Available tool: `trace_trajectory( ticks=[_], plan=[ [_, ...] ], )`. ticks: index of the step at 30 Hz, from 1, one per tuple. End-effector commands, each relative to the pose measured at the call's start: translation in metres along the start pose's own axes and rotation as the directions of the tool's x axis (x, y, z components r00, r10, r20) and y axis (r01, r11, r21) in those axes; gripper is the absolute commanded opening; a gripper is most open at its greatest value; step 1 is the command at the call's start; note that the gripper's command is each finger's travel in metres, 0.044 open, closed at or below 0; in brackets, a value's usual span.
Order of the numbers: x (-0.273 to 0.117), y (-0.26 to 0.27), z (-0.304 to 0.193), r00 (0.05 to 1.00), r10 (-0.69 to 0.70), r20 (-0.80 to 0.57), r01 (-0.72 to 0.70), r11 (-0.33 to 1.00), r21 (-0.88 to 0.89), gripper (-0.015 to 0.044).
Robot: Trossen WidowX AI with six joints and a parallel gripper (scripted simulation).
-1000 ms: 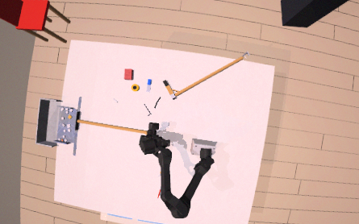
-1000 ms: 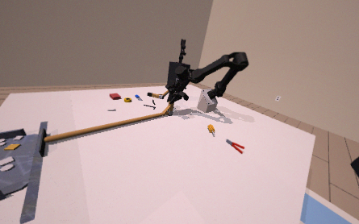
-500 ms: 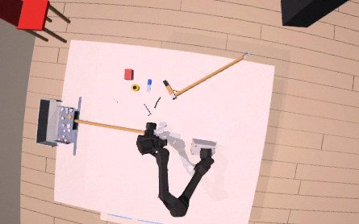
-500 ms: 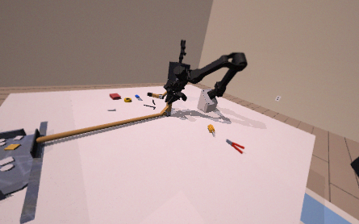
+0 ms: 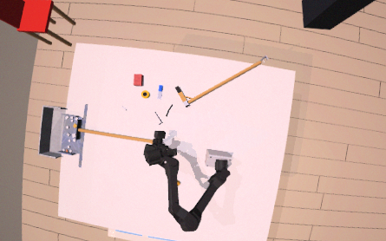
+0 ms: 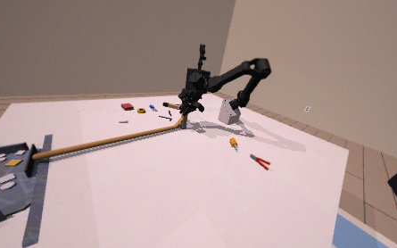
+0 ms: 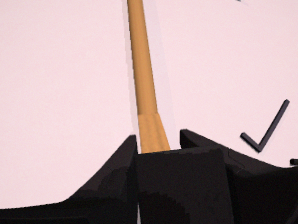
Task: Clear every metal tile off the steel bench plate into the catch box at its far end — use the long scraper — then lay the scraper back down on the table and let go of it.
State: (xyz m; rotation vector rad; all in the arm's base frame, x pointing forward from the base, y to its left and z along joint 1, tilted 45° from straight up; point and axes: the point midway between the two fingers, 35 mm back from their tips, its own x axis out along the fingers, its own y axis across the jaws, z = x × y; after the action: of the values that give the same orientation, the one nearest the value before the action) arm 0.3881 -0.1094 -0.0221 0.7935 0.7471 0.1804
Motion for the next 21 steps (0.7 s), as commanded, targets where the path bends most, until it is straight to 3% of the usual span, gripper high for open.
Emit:
trace_trajectory(
  ticks=[1, 21],
  plan=[
    [0.003, -0.002, 0.009, 1.0, -0.003, 0.01, 0.003, 1.0, -0.005, 0.0],
    [0.013, -0.011, 0.022, 1.0, -0.003, 0.01, 0.003, 1.0, -0.006, 0.0]
  ],
)
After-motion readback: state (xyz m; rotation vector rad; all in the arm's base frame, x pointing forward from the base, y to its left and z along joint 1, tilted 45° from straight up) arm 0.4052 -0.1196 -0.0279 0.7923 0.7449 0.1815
